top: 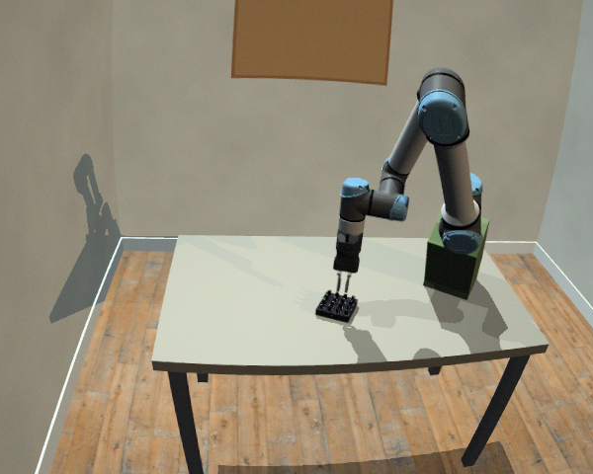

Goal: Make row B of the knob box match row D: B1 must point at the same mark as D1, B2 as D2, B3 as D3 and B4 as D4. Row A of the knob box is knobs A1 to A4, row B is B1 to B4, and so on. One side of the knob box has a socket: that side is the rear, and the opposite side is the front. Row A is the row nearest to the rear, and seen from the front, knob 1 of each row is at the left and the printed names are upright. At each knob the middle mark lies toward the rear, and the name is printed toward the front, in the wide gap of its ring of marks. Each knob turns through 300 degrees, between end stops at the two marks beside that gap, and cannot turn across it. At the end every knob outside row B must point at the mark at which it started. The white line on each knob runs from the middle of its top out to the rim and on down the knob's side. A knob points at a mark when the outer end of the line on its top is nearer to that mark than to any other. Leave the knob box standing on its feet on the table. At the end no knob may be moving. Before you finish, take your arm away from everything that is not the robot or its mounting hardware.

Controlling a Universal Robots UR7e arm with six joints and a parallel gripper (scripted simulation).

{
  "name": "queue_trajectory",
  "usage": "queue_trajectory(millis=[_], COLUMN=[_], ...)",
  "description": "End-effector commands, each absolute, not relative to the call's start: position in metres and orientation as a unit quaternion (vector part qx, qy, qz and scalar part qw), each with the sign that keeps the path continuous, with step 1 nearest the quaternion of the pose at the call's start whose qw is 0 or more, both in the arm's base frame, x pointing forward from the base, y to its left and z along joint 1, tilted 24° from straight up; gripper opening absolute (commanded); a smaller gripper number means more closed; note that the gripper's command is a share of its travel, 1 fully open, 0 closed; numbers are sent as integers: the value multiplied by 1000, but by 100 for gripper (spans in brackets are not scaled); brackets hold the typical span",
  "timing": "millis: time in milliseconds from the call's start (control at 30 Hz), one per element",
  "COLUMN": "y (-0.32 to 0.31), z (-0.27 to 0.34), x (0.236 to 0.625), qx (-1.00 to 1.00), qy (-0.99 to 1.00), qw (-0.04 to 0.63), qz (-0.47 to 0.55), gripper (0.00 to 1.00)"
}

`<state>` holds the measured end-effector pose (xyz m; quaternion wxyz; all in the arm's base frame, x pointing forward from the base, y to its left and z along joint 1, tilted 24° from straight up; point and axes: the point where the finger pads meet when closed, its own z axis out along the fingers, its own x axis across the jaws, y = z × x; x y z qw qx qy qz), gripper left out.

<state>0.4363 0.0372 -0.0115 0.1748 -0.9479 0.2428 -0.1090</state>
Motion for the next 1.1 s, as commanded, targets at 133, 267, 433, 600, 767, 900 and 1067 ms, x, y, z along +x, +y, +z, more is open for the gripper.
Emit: queue_trajectory(millis=[133, 267, 433, 600, 767, 900, 1067], y=[38, 38, 39, 40, 41, 42, 43], z=[-12, -13, -14, -18, -20, -24, -30], x=[435, 436, 436, 437, 438, 440, 443], qx=[-948, -948, -948, -948, -948, -948, -948], qy=[243, 243, 243, 242, 242, 242, 242], qw=[175, 175, 175, 175, 175, 175, 174], qz=[-108, -108, -108, -108, -108, -108, -109], gripper=[46, 46, 46, 46, 46, 46, 46])
